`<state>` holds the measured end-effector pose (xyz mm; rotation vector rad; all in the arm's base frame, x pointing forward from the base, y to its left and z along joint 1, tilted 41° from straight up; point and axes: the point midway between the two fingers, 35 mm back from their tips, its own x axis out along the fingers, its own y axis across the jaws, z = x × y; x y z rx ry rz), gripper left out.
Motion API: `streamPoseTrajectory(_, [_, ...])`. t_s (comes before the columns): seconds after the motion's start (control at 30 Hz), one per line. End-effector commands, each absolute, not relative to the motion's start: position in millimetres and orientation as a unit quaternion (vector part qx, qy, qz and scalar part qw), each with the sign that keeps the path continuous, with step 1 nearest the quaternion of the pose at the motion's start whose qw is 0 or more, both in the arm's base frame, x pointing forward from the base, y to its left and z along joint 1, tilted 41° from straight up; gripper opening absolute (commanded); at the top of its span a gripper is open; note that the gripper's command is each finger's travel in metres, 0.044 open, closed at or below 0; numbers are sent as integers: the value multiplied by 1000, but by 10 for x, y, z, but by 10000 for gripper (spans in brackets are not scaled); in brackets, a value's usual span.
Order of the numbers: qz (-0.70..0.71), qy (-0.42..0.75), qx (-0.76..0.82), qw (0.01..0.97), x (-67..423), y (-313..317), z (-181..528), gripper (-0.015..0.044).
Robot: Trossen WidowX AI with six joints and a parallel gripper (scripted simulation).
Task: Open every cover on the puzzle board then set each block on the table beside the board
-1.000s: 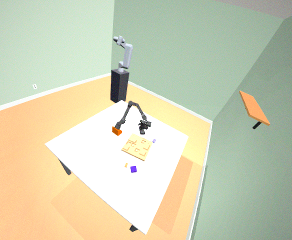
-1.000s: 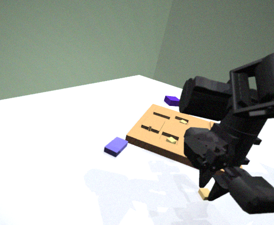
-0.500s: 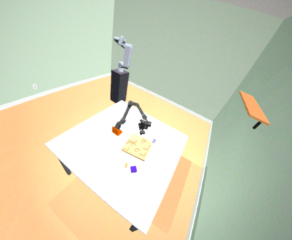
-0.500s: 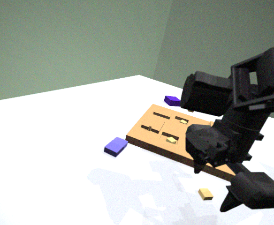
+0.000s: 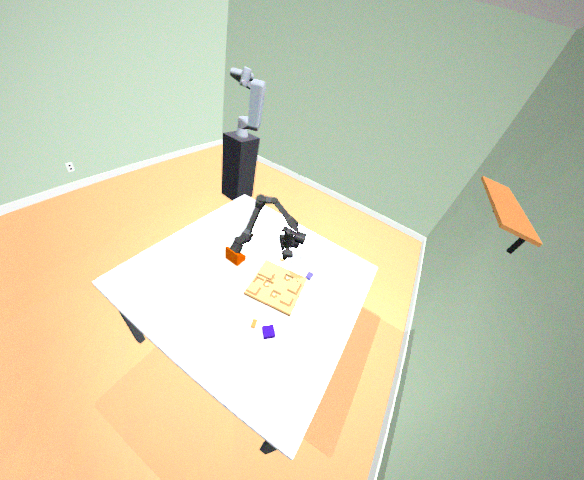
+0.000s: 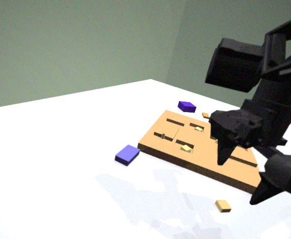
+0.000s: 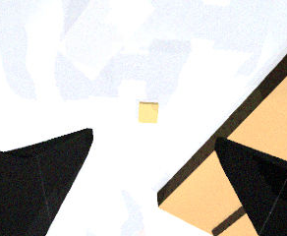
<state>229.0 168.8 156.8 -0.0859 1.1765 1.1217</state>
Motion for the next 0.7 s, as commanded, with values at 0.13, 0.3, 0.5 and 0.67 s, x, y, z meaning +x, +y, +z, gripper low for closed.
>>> streamPoseTrajectory(0.13, [503,520,-38,689,2286,1558,1755,440])
streamPoseTrajectory(0.3, [501,520,-43,690,2379,1479,1675,335])
streamPoseTrajectory(0.5, [499,520,-53,691,2579,1268,1473,177])
streamPoseTrajectory(0.67, [499,520,-60,691,2719,1074,1299,46])
